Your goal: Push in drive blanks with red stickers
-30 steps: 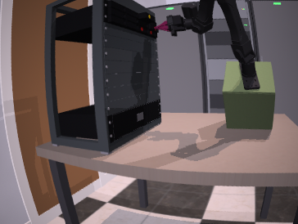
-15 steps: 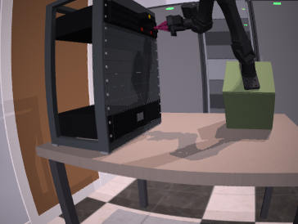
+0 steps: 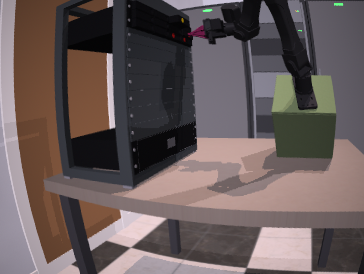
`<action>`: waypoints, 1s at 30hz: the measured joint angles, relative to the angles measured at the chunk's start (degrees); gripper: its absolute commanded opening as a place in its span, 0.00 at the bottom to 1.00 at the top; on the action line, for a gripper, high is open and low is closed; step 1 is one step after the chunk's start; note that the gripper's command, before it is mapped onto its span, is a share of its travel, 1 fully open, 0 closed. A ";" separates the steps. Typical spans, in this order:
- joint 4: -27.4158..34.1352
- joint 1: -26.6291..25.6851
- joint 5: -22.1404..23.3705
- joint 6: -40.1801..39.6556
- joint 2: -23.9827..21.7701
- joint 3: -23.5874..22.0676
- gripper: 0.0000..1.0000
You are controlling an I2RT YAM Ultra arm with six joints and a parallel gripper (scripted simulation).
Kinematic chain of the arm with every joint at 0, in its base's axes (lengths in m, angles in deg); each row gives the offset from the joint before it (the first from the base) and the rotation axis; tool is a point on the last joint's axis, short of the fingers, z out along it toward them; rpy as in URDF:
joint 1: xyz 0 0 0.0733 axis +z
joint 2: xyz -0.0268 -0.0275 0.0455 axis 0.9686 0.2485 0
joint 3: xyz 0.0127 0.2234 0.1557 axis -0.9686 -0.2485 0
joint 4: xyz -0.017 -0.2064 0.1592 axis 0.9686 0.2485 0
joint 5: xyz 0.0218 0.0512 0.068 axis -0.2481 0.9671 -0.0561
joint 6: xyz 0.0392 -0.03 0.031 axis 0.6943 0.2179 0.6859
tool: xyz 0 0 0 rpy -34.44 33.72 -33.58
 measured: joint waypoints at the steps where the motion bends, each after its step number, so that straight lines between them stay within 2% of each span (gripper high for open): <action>1: 0.00 0.00 0.00 0.00 0.00 0.00 0.00; 30: 0.28 -0.04 0.79 0.00 0.63 0.92 0.00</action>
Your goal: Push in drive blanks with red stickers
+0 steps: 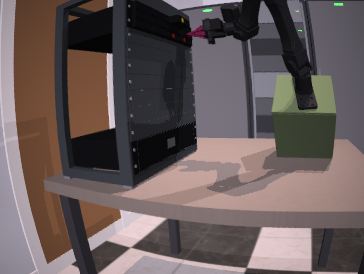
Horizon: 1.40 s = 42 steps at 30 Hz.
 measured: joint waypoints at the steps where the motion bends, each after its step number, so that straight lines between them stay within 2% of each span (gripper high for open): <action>1: 0.00 0.00 0.00 0.00 0.00 0.00 0.00; 42: 0.28 -0.11 0.98 0.00 0.66 0.94 0.00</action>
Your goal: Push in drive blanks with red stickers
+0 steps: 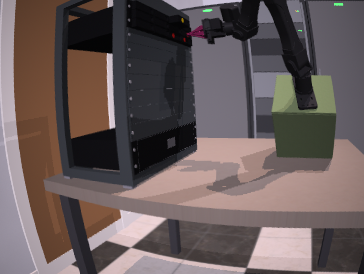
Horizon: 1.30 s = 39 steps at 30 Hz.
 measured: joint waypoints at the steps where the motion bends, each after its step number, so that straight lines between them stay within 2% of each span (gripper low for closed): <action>1: 0.00 0.00 0.00 0.00 0.00 0.00 0.00; 8: 0.00 -0.09 0.09 0.00 0.00 0.02 0.00; 10: 0.13 -0.63 -1.09 0.00 -0.26 -0.13 0.00; 14: -0.81 -4.37 -1.90 0.02 -2.99 -4.33 0.00; 18: -1.95 -8.37 -0.35 0.17 -5.73 -8.41 0.00; 25: -4.04 -15.30 5.35 0.79 -10.32 -14.23 0.00; 35: -5.14 -17.03 8.98 1.49 -11.69 -16.06 0.00; 39: -5.90 -19.37 10.75 1.77 -14.03 -19.02 0.00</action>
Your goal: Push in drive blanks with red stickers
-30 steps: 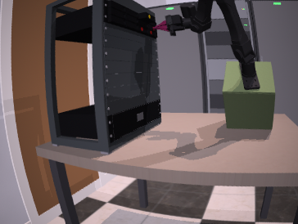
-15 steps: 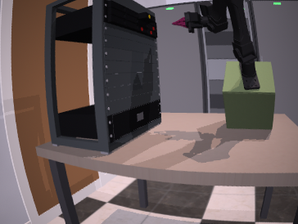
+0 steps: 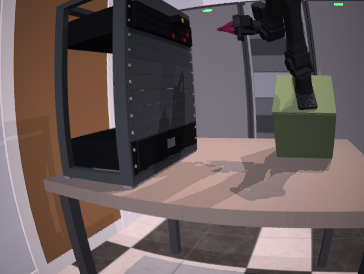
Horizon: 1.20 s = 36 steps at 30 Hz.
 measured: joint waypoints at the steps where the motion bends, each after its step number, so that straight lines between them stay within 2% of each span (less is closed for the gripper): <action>1: -0.31 -1.05 0.74 0.11 -1.03 -1.20 0.00; 10: -3.19 -14.23 11.39 2.40 -10.84 -11.32 0.00; 16: -4.96 -18.82 17.03 4.63 -11.93 -13.16 0.00; 23: -7.65 -20.20 20.13 6.78 -11.96 -13.49 0.00; 36: -11.41 -20.20 20.70 8.79 -10.80 -13.49 0.00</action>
